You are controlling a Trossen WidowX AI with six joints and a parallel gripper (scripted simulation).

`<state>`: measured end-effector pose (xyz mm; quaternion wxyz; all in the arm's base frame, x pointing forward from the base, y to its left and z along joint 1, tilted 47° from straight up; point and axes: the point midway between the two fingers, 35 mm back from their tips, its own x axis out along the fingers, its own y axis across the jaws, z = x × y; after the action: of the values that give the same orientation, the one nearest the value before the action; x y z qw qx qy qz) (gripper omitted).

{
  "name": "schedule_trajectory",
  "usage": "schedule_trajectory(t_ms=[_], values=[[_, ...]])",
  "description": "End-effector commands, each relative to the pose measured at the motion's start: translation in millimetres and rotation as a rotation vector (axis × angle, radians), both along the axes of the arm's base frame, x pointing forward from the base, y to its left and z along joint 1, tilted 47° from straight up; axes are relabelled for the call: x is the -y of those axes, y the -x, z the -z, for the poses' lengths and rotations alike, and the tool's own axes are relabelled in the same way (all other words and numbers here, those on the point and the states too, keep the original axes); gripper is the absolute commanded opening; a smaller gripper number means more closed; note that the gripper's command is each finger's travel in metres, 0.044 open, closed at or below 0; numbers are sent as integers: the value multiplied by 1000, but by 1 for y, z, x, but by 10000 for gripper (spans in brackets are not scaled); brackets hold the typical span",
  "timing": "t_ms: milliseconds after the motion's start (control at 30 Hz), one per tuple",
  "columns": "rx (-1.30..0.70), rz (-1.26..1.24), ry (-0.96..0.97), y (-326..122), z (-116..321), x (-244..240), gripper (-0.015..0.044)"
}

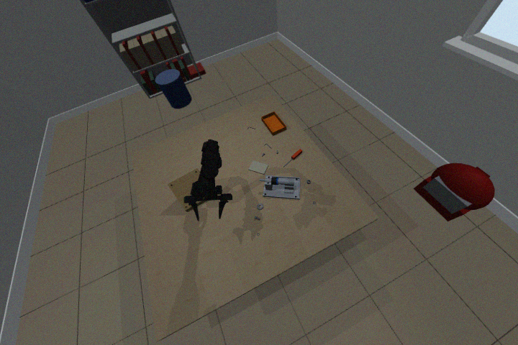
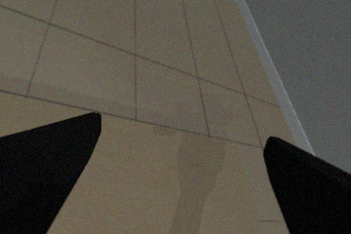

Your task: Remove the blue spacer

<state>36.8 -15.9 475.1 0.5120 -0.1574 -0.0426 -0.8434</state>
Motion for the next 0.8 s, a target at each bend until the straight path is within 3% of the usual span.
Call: schedule_trajectory(t_ms=[0,167,433,767], values=[[3,-3,-1,1,0,0,426],[116,-100,-52,25,-1,19,440],[351,-332,-274,54,15,97,440],[436,-536,-658,-3,66,197,440]])
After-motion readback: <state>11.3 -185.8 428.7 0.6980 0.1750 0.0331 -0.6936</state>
